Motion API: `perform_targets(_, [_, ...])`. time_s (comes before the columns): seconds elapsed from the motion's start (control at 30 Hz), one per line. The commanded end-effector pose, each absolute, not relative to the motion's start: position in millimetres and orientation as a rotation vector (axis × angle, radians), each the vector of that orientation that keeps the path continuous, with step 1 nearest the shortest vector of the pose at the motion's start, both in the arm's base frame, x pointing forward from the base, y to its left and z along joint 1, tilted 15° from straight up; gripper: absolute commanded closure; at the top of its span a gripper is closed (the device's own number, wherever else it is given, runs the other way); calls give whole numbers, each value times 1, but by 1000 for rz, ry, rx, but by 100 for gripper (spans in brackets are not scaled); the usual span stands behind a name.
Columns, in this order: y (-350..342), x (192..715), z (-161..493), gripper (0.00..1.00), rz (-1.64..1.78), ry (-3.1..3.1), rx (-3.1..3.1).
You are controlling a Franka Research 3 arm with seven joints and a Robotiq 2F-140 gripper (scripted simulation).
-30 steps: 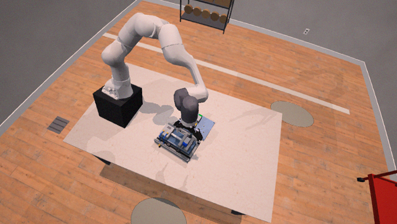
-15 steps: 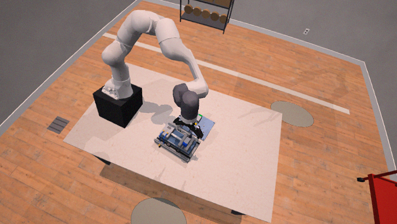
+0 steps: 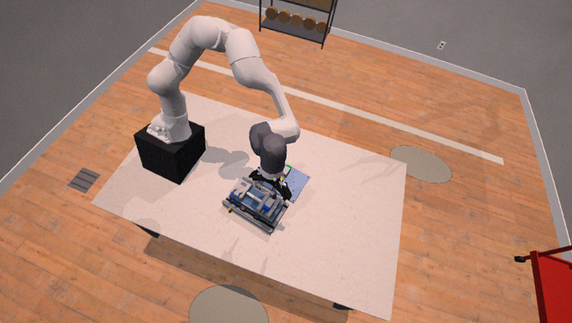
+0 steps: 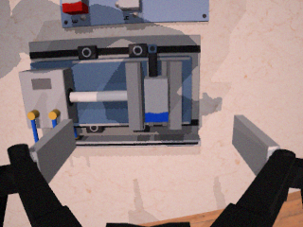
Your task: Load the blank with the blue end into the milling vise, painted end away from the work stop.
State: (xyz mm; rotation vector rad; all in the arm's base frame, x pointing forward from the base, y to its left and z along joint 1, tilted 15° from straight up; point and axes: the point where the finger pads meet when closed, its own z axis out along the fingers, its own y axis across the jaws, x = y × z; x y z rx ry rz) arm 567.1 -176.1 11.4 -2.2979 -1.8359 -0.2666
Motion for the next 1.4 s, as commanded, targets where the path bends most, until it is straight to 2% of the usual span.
perform_targets(0.0, [-176, 568, 11, 0, -269, -1833, -2302])
perform_targets(1.37, [-175, 570, 3, 0, -268, -1832, -2302])
